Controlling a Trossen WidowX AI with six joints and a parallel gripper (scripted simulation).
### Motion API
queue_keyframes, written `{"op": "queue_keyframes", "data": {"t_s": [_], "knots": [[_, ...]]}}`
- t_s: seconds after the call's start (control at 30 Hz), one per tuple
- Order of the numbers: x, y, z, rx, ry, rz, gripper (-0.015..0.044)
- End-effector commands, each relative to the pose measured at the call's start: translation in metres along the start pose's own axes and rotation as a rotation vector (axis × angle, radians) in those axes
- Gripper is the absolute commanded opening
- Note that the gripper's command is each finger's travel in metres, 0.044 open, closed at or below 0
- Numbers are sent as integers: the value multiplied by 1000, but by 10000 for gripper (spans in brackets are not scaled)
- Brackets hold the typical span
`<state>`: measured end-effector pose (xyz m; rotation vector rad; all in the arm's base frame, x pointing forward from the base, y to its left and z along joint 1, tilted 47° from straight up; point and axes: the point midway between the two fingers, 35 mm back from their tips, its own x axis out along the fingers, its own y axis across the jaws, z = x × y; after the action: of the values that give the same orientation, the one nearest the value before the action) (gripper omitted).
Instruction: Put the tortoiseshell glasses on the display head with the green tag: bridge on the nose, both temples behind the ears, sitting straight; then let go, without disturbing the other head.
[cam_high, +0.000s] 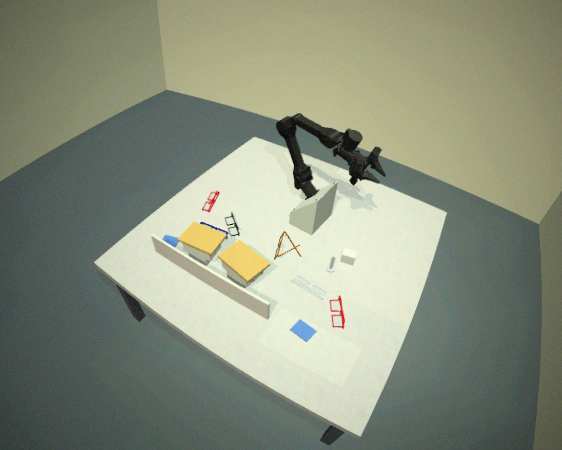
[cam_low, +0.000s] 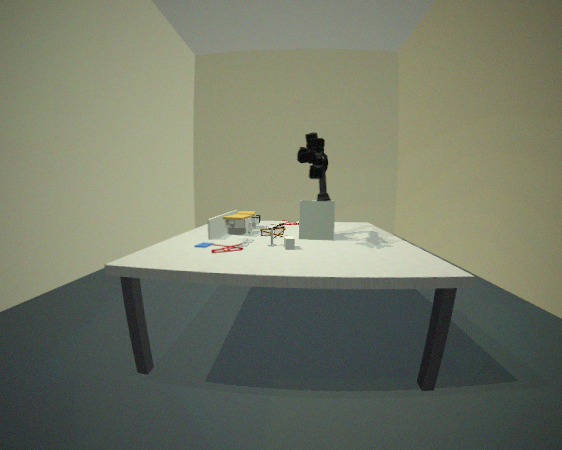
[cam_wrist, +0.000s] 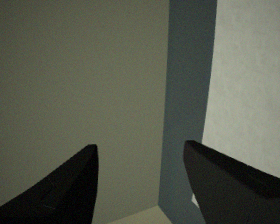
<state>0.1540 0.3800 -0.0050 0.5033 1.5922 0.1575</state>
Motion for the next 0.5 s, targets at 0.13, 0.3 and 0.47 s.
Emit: {"op": "queue_keyframes", "data": {"t_s": [0.13,0.3,0.47], "knots": [[-6,-69,76,-2,-152,-209,200],[-28,-129,128,-44,-232,-413,200],[-59,-196,166,-99,-239,-649,200]]}}
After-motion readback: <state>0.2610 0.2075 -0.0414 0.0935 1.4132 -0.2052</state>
